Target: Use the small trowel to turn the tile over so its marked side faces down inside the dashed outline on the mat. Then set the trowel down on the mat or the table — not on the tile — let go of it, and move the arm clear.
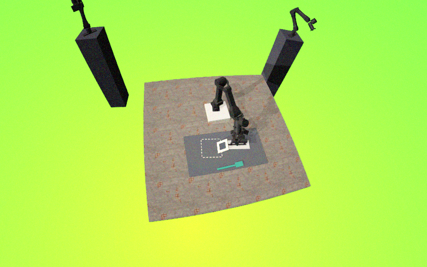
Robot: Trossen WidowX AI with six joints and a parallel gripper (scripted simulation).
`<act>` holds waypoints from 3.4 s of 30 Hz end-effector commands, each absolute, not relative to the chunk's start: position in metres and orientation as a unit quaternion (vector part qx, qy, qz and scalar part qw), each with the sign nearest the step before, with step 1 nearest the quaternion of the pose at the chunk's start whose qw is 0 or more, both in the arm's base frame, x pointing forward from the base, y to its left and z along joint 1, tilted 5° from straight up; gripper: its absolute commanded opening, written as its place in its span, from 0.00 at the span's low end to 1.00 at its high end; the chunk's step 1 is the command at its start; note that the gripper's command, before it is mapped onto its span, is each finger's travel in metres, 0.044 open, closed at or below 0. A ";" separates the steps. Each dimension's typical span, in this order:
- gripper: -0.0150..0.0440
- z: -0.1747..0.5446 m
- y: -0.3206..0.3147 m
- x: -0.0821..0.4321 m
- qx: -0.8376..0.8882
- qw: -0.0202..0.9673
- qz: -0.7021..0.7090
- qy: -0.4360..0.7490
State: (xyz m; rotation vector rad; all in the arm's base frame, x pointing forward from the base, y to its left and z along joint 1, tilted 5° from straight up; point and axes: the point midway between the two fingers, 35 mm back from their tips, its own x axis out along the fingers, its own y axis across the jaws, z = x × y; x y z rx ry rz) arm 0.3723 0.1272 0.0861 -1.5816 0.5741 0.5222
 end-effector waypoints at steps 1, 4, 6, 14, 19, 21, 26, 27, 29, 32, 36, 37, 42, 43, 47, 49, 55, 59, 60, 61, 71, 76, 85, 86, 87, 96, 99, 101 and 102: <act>0.25 0.102 0.120 0.376 -0.692 0.643 0.222 0.242; 0.25 0.106 0.114 0.376 -0.692 0.642 0.222 0.242; 0.25 0.107 0.109 0.376 -0.693 0.642 0.222 0.242; 0.25 0.111 0.090 0.376 -0.693 0.642 0.222 0.242; 0.25 0.110 0.078 0.376 -0.693 0.641 0.221 0.242; 0.25 0.109 0.073 0.376 -0.694 0.641 0.221 0.242; 0.25 0.108 0.069 0.376 -0.694 0.641 0.221 0.243; 0.25 0.108 0.069 0.376 -0.694 0.641 0.221 0.243; 0.25 0.109 0.070 0.376 -0.694 0.641 0.221 0.243; 0.25 0.113 0.080 0.377 -0.693 0.641 0.222 0.243; 0.25 0.120 0.098 0.377 -0.692 0.642 0.223 0.243; 0.25 0.122 0.103 0.377 -0.692 0.642 0.223 0.243; 0.25 0.131 0.125 0.376 -0.692 0.643 0.222 0.243; 0.25 0.133 0.129 0.375 -0.692 0.643 0.222 0.242; 0.25 0.134 0.132 0.375 -0.692 0.643 0.222 0.242; 0.25 0.134 0.132 0.375 -0.692 0.643 0.222 0.242; 0.25 0.134 0.132 0.375 -0.692 0.643 0.222 0.242; 0.25 0.134 0.132 0.375 -0.692 0.643 0.222 0.242; 0.25 0.134 0.132 0.375 -0.692 0.643 0.222 0.242; 0.25 0.134 0.132 0.375 -0.692 0.643 0.222 0.242; 0.25 0.134 0.132 0.375 -0.692 0.643 0.222 0.242; 0.25 0.134 0.132 0.375 -0.692 0.643 0.222 0.242; 0.25 0.134 0.132 0.375 -0.692 0.643 0.222 0.242; 0.25 0.134 0.132 0.375 -0.692 0.643 0.222 0.242; 0.25 0.134 0.132 0.375 -0.692 0.643 0.222 0.242; 0.25 0.129 0.131 0.372 -0.693 0.638 0.229 0.245; 0.25 0.128 0.134 0.372 -0.697 0.632 0.238 0.242; 0.25 0.124 0.140 0.373 -0.705 0.616 0.262 0.233; 0.25 0.122 0.143 0.373 -0.709 0.608 0.275 0.228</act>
